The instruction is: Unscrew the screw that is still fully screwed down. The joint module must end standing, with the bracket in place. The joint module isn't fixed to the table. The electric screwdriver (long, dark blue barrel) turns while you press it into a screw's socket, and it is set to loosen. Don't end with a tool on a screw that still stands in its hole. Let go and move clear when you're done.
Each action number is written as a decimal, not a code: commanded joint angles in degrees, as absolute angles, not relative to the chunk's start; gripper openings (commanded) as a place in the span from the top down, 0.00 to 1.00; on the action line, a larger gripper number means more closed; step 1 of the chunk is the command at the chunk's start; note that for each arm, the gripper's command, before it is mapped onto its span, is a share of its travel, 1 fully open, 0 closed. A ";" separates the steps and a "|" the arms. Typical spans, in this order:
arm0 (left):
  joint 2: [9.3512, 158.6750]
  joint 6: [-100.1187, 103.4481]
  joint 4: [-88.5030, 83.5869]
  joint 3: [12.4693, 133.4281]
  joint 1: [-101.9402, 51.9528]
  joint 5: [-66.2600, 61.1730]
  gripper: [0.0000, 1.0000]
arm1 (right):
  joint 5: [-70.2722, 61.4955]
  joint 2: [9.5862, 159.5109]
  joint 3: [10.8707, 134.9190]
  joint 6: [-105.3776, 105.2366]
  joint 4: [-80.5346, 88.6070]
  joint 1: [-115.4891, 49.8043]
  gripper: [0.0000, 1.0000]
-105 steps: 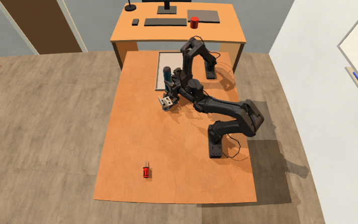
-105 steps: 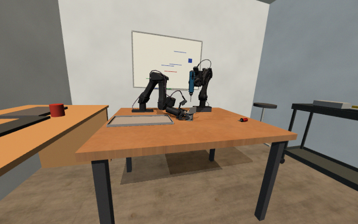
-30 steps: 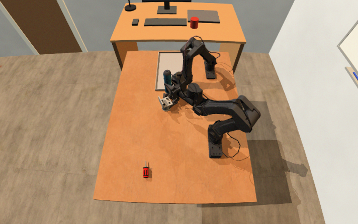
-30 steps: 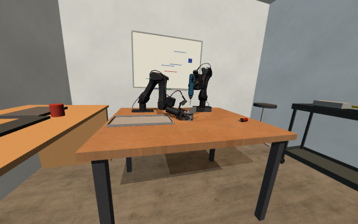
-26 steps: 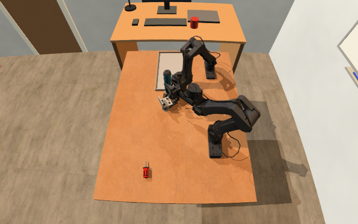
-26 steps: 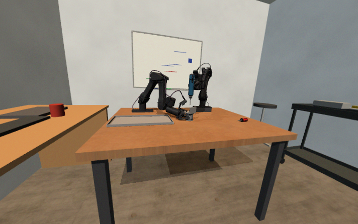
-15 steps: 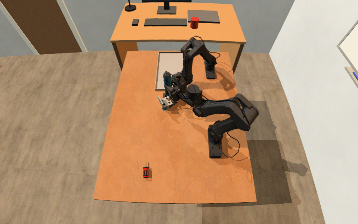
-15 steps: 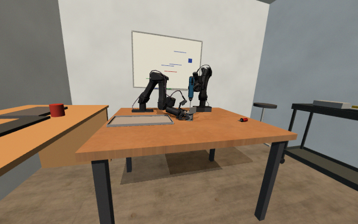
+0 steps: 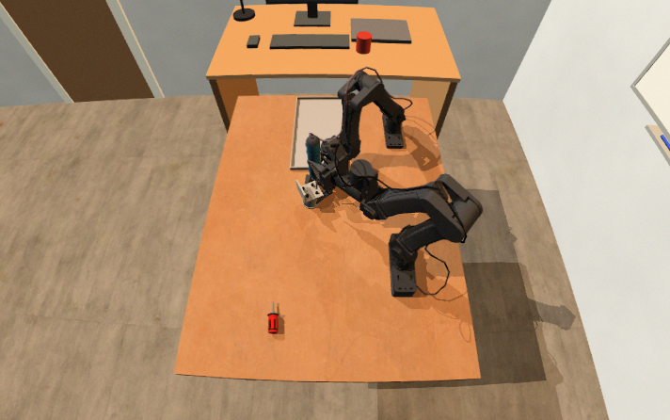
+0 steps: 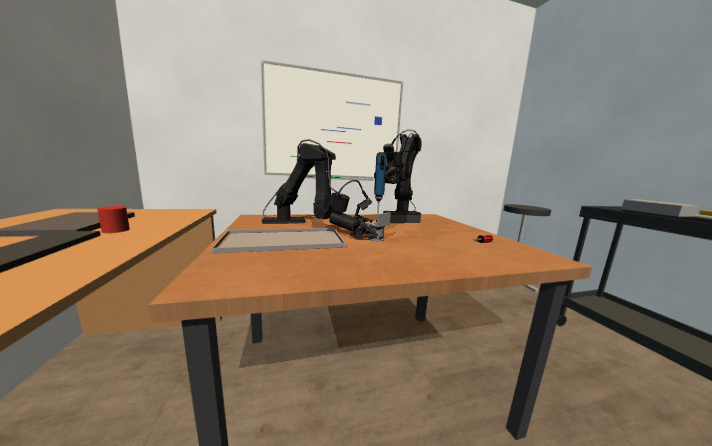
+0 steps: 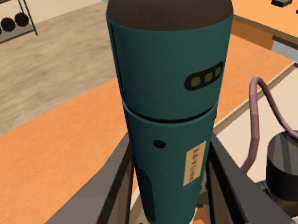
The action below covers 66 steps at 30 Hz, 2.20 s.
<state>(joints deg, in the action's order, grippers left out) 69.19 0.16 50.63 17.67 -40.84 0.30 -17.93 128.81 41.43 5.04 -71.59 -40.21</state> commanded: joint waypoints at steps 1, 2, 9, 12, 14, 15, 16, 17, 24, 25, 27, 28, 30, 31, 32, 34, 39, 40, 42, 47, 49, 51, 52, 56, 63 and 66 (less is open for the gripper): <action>68.64 0.48 57.99 17.37 -41.21 0.43 0.58 | -18.16 129.44 40.47 4.68 -70.46 -40.51 0.41; 68.10 0.49 58.26 18.53 -41.20 0.42 0.58 | -18.16 129.44 40.47 4.68 -70.46 -40.51 0.41; 68.92 0.49 58.48 18.90 -41.35 0.55 0.58 | -18.16 129.44 40.47 4.68 -70.46 -40.51 0.41; 68.79 0.50 58.79 18.89 -41.43 0.62 0.58 | -18.16 129.44 40.47 4.68 -70.46 -40.51 0.41; 68.45 0.50 58.87 18.87 -41.43 0.61 0.58 | -18.16 129.44 40.47 4.68 -70.46 -40.51 0.41; 68.45 0.50 58.87 18.87 -41.43 0.61 0.58 | -18.16 129.44 40.47 4.68 -70.46 -40.51 0.41; 68.46 0.50 58.88 18.87 -41.43 0.61 0.58 | -18.16 129.44 40.47 4.68 -70.46 -40.51 0.41; 68.27 0.50 58.90 18.87 -41.42 0.61 0.58 | -18.16 129.44 40.47 4.68 -70.46 -40.51 0.41; 68.36 0.50 58.88 18.89 -41.48 0.66 0.58 | -18.16 129.44 40.47 4.68 -70.46 -40.51 0.41; 68.42 0.50 58.84 18.90 -41.50 0.70 0.58 | -18.16 129.44 40.47 4.68 -70.46 -40.51 0.41; 68.72 0.49 58.78 18.92 -41.54 0.73 0.58 | -18.16 129.44 40.47 4.68 -70.46 -40.51 0.41; 68.89 0.47 58.79 18.93 -41.41 0.73 0.58 | -18.16 129.44 40.47 4.68 -70.46 -40.51 0.41; 68.89 0.46 58.80 18.93 -41.25 0.75 0.58 | -18.16 129.44 40.47 4.68 -70.46 -40.51 0.41; 68.89 0.45 58.80 18.93 -41.25 0.73 0.58 | -18.16 129.44 40.47 4.68 -70.46 -40.51 0.41; 68.89 0.45 58.80 18.93 -41.25 0.71 0.58 | -18.16 129.44 40.47 4.68 -70.46 -40.51 0.41; 68.89 0.45 58.80 18.93 -41.25 0.71 0.58 | -18.16 129.44 40.47 4.68 -70.46 -40.51 0.41; 68.89 0.45 58.80 18.93 -41.25 0.71 0.58 | -18.16 129.44 40.47 4.68 -70.46 -40.51 0.41; 68.89 0.45 58.80 18.93 -41.25 0.71 0.58 | -18.16 129.44 40.47 4.68 -70.46 -40.51 0.41; 69.04 0.45 58.72 18.95 -41.25 0.79 0.58 | -18.16 129.44 40.47 4.68 -70.46 -40.51 0.41; 68.66 0.44 58.82 18.93 -41.20 0.80 0.58 | -18.16 129.44 40.47 4.68 -70.46 -40.51 0.41; 68.58 0.45 58.83 18.92 -41.20 0.80 0.58 | -18.16 129.44 40.47 4.68 -70.46 -40.51 0.41; 68.59 0.44 58.84 18.92 -41.20 0.80 0.58 | -18.16 129.44 40.47 4.68 -70.46 -40.51 0.41; 68.60 0.44 58.84 18.92 -41.20 0.80 0.58 | -18.16 129.44 40.47 4.68 -70.46 -40.51 0.41; 68.60 0.44 58.84 18.92 -41.20 0.80 0.58 | -18.16 129.44 40.47 4.68 -70.46 -40.51 0.41; 68.66 0.43 58.71 18.95 -41.15 0.84 0.58 | -18.16 129.44 40.47 4.68 -70.46 -40.51 0.41; 68.66 0.43 58.71 18.95 -41.15 0.83 0.58 | -18.16 129.44 40.47 4.68 -70.46 -40.51 0.41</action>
<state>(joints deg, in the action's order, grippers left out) 69.69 0.16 52.66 17.26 -40.97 0.38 -17.93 128.81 41.43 5.04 -71.59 -40.21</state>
